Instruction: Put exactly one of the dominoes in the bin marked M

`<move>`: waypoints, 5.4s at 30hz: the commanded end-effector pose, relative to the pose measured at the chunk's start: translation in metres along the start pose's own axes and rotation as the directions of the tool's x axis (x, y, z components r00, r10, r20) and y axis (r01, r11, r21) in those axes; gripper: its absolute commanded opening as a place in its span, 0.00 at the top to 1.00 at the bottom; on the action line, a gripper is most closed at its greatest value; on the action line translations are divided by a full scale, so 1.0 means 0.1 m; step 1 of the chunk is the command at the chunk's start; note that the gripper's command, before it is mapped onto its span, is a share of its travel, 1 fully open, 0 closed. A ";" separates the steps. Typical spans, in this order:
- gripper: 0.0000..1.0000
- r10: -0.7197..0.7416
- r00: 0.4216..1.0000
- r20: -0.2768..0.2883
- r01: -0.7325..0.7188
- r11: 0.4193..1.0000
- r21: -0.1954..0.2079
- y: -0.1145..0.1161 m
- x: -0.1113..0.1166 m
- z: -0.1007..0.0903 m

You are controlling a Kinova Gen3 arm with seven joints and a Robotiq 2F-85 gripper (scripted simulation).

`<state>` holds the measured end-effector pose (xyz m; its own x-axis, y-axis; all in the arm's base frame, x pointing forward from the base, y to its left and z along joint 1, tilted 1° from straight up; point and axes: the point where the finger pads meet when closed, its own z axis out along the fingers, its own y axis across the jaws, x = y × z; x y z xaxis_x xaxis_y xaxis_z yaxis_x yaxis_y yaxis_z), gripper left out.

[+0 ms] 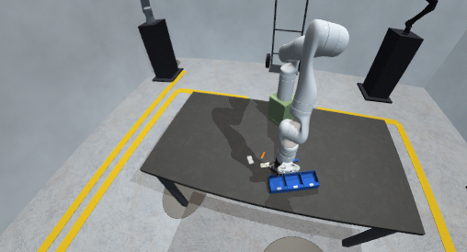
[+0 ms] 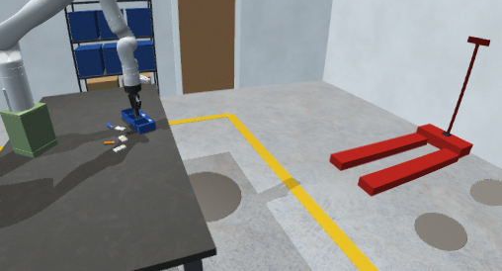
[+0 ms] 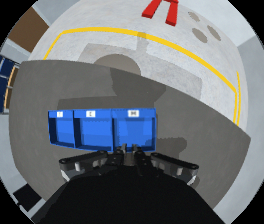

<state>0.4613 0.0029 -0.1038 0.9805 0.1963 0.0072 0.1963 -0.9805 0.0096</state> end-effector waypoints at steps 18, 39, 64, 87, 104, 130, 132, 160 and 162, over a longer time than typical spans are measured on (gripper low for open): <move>0.91 -0.012 1.000 -0.001 0.012 1.000 0.001 -0.80 -0.04 -0.01; 0.91 -0.012 1.000 -0.001 0.012 1.000 0.001 -0.80 -0.04 0.39; 0.91 -0.012 1.000 -0.001 0.012 1.000 0.001 -0.80 -0.03 0.51; 0.91 -0.012 1.000 -0.001 0.012 1.000 0.001 -0.80 -0.03 0.51; 0.91 -0.012 1.000 -0.001 0.012 1.000 0.001 -0.80 -0.04 0.42; 0.91 -0.012 1.000 -0.001 0.012 1.000 0.001 -0.80 -0.04 -0.01; 0.91 -0.012 1.000 -0.001 0.012 1.000 0.001 -0.80 -0.04 -0.01; 0.91 -0.012 1.000 -0.001 0.012 1.000 0.002 -1.64 -0.09 -0.02; 0.91 -0.012 1.000 -0.001 0.012 1.000 0.002 -1.64 -0.09 -0.01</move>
<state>0.4207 0.1603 -0.1045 0.9790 0.2037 0.0063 0.2037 -0.9790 0.0078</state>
